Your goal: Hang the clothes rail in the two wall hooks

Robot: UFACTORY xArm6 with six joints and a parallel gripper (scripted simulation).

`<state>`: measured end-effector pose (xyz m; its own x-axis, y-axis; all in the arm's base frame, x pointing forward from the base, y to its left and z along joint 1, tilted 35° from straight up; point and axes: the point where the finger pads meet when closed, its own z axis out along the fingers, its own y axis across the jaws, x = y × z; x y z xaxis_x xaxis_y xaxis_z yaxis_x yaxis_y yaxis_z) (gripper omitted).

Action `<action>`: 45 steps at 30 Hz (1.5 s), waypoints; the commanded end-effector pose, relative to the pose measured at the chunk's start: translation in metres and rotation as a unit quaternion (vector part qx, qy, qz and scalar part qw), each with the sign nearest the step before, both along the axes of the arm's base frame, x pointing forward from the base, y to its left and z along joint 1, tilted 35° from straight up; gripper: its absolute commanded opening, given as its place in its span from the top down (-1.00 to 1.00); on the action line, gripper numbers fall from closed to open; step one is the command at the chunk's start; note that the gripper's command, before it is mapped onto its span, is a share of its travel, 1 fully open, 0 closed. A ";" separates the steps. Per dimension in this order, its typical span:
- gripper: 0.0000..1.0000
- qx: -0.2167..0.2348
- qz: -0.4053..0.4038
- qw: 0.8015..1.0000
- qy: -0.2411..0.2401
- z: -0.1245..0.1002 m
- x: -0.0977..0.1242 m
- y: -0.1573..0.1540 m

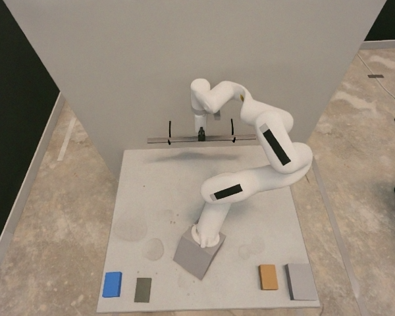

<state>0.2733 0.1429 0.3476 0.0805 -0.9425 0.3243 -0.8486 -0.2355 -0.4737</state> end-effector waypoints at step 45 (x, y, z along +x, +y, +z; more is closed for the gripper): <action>-0.63 0.001 0.000 1.000 -0.001 0.046 -0.028 0.013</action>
